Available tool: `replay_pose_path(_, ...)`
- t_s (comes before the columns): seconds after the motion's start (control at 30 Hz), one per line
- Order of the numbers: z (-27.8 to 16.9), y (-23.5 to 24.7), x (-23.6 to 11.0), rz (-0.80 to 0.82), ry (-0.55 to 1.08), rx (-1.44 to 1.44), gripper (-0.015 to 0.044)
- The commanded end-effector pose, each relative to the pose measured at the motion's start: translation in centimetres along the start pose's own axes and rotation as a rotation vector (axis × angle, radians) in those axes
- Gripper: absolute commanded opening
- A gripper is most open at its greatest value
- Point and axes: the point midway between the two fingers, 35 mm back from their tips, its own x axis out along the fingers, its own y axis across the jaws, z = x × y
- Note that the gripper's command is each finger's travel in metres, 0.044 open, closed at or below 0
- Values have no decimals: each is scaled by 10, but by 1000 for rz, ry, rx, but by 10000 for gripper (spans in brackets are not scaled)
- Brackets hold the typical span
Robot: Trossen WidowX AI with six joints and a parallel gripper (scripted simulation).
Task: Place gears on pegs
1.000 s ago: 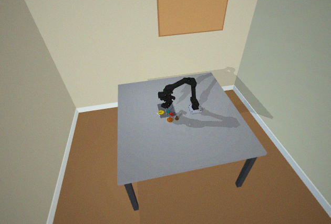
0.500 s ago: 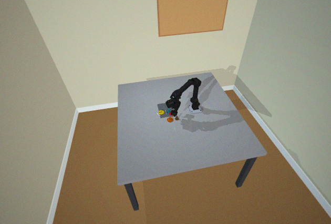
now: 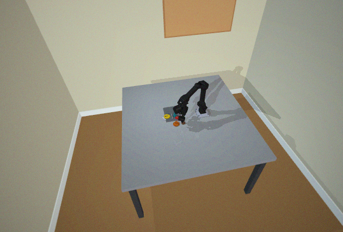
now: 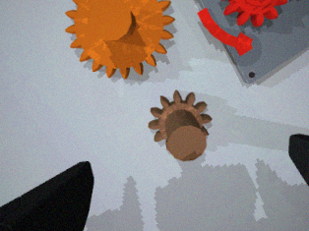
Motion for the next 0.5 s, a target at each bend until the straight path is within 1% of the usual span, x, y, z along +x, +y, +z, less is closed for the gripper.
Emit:
replay_pose_path(0.0,-1,0,7,-2,6,4,440)
replay_pose_path(0.47,-2,0,29,-2,6,4,440)
